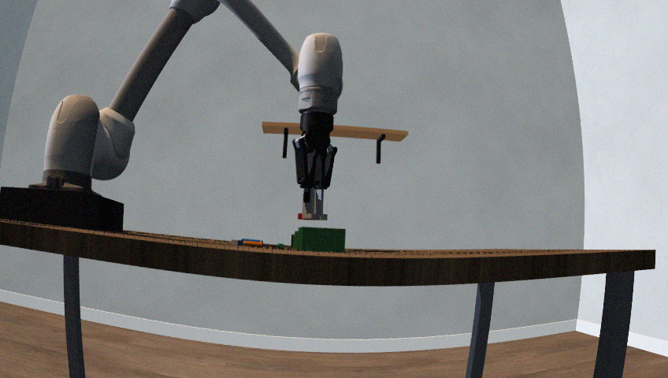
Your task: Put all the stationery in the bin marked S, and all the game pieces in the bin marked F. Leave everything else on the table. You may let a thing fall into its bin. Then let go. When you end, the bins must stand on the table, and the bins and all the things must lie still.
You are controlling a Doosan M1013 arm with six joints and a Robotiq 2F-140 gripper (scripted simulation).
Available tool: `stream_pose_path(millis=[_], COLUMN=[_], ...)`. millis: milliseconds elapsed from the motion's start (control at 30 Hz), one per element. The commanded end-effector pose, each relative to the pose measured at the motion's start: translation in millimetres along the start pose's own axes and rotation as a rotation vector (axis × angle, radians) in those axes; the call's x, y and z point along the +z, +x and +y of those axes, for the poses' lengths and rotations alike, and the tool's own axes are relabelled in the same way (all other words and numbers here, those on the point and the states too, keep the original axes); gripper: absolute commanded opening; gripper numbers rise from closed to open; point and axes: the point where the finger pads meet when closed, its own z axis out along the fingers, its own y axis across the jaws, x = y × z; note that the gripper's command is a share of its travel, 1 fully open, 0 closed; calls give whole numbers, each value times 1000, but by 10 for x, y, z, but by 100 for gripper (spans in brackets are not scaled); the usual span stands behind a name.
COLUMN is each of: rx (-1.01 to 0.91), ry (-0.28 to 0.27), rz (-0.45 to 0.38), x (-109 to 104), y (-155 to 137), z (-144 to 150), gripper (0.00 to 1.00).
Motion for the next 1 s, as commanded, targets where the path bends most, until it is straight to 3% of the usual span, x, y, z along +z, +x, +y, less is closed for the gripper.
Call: stream_pose_path(millis=[0,633,967], rx=[157,733,733], ry=[-5,-14,-14], rz=[4,14,14], x=[-1,-1,-1], y=[4,6,4], z=[-1,5,2], gripper=[11,11,11])
